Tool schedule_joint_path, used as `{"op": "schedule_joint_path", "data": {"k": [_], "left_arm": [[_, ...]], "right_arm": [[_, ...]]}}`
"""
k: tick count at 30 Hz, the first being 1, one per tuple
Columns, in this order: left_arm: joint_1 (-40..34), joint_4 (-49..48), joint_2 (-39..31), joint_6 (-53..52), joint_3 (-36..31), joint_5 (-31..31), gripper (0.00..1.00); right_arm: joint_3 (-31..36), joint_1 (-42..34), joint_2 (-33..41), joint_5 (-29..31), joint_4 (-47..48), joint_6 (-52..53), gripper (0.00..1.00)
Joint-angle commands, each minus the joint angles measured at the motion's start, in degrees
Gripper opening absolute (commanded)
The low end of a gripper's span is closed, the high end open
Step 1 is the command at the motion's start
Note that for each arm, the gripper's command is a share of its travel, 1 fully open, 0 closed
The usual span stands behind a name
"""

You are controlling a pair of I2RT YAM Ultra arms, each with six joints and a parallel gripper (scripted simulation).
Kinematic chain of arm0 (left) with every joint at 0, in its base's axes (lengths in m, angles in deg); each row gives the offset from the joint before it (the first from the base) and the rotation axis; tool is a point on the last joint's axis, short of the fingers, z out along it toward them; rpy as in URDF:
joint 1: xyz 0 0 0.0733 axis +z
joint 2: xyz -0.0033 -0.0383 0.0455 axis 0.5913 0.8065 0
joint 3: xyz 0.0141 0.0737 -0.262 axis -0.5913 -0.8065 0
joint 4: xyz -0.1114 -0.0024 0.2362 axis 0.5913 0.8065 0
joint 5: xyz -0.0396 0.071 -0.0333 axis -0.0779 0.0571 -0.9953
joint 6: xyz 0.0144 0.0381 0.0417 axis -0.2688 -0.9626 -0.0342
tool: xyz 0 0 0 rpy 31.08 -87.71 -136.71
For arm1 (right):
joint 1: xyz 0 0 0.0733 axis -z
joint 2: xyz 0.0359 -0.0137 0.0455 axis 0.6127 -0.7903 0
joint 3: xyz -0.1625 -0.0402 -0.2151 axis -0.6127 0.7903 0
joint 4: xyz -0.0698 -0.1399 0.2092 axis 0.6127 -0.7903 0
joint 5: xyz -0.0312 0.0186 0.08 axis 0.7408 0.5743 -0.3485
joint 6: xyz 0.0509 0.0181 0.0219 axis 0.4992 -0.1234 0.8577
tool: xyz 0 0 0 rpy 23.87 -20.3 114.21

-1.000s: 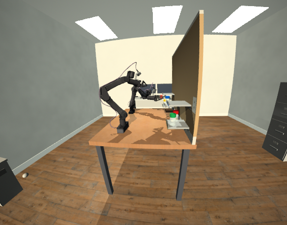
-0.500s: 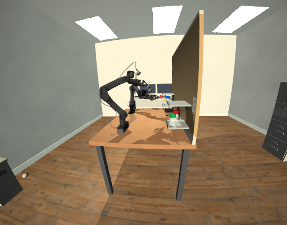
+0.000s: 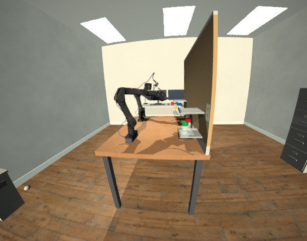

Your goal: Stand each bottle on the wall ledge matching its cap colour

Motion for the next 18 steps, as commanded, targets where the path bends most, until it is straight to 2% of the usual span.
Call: {"op": "schedule_joint_path", "data": {"k": [1, 4, 5, 10, 18], "left_arm": [[6.1, 9.0, -8.6, -1.0, 0.6, -6.3, 0.87], [8.2, 10.7, -10.3, -0.9, 1.0, -7.8, 0.87], [11.1, 13.7, -12.2, -0.5, 1.8, -10.4, 0.87], [20.5, 18.8, -16.0, -0.8, 4.9, -16.4, 0.87], [29.1, 22.5, -16.6, -1.1, 8.8, -21.8, 0.87]], "right_arm": [[2.7, -1.8, -4.9, 8.7, 13.9, 1.4, 1.0], [3.3, -2.2, -6.3, 9.9, 16.0, 1.5, 1.0], [4.5, -2.8, -7.8, 11.8, 19.7, 1.2, 1.0], [6.8, -3.9, -12.4, 14.5, 25.8, 0.5, 1.0], [7.3, -4.1, -13.2, 14.3, 27.1, -0.3, 1.0]]}}
